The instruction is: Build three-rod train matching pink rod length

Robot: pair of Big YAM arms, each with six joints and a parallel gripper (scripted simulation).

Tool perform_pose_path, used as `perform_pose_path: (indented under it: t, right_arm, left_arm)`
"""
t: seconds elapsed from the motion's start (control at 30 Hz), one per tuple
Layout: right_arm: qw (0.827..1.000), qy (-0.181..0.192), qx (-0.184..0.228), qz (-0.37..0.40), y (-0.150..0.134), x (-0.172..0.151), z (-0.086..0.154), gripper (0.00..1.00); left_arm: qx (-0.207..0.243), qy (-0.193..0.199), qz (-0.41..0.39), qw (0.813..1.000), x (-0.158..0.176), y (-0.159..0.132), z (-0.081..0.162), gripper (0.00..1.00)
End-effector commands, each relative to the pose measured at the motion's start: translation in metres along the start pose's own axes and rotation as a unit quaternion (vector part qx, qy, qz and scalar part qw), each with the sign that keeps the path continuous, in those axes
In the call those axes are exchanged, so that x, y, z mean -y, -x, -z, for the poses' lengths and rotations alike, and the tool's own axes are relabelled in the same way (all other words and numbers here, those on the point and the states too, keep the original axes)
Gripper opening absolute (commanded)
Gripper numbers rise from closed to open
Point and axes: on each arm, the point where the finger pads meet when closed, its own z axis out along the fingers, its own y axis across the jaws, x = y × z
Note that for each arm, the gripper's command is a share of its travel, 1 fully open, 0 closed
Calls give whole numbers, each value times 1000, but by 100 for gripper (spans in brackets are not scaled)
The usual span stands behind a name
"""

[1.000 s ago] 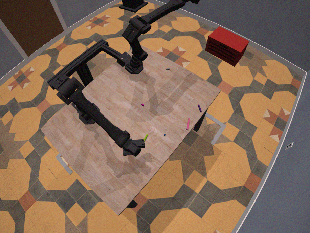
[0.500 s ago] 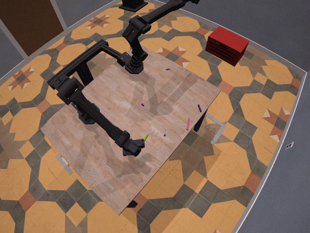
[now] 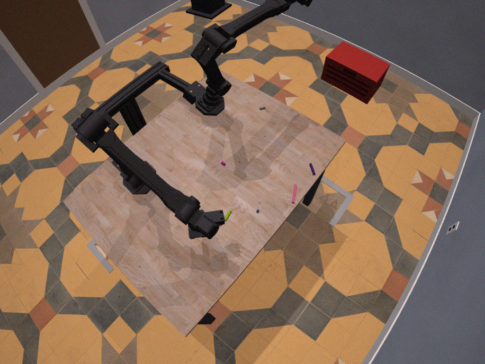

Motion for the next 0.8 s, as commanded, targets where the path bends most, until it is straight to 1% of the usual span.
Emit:
perform_pose_path:
  t: [0.0,0.03,0.1,0.13,0.17,0.23,0.27,0.33,0.53,0.6,0.67,0.77]
  right_arm:
    - [1000,-20,19,-9,18,18,46,4]
    - [1000,-20,19,-9,18,18,52,4]
    - [1000,-20,19,-9,18,18,52,4]
    - [1000,-10,5,-15,12,19,45,4]
    - [1000,-10,6,-13,13,18,48,4]
    - [1000,5,-7,-8,0,0,40,4]
    - [1000,3,-5,-8,0,0,42,4]
    - [1000,-3,1,-9,6,6,47,4]
    - [1000,-3,2,-9,7,7,48,4]
    - [1000,-8,8,-8,19,15,53,4]
    - [1000,-8,8,-8,19,15,53,4]
    - [1000,-5,8,-7,35,12,53,4]
  left_arm:
    - [16,9,8,1000,-7,11,6,100]
    - [16,9,8,1000,-7,11,6,100]
    - [16,9,8,1000,-7,11,6,100]
    - [16,9,8,1000,-7,11,6,100]
    - [16,9,8,1000,-7,11,6,100]
    - [16,9,8,1000,-7,11,6,100]
    - [16,9,8,1000,-7,11,6,100]
    - [16,9,8,1000,-7,11,6,100]
    - [16,9,8,1000,-7,11,6,100]
    - [16,9,8,1000,-7,11,6,100]
    - [16,9,8,1000,-7,11,6,100]
    - [16,9,8,1000,-7,11,6,100]
